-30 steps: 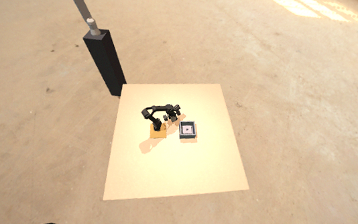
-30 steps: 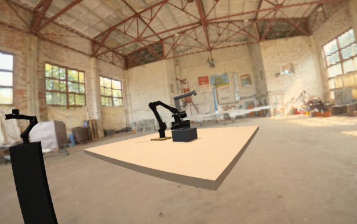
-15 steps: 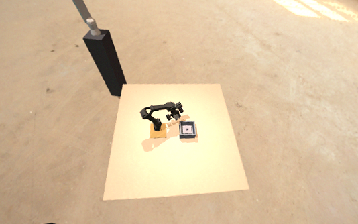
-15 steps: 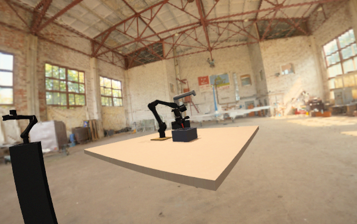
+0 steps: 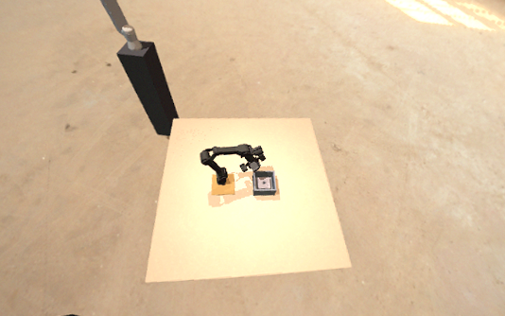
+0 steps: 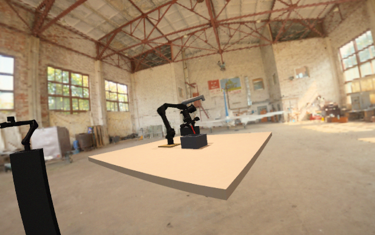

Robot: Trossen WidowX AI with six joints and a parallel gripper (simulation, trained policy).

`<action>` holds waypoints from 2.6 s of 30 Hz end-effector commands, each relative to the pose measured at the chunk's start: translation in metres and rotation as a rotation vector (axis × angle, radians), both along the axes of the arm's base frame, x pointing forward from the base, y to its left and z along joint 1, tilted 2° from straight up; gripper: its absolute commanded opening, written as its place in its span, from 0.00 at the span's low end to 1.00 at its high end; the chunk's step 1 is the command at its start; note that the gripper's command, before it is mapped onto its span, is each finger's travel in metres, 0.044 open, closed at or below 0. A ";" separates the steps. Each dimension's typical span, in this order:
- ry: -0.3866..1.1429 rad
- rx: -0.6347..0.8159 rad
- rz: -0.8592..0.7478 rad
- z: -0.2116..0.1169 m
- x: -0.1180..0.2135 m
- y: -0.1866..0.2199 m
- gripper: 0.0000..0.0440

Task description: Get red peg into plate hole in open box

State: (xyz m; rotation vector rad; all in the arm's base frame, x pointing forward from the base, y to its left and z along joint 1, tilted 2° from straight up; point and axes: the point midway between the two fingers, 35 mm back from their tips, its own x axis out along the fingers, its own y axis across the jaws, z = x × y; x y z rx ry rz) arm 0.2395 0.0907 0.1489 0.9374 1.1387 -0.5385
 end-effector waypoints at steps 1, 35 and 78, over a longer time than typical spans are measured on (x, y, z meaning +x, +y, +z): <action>-0.007 -0.016 -0.013 0.002 0.009 -0.008 0.00; 0.078 -0.060 -0.117 -0.036 0.070 -0.075 0.04; 0.229 -0.109 -0.079 -0.052 0.121 -0.134 0.26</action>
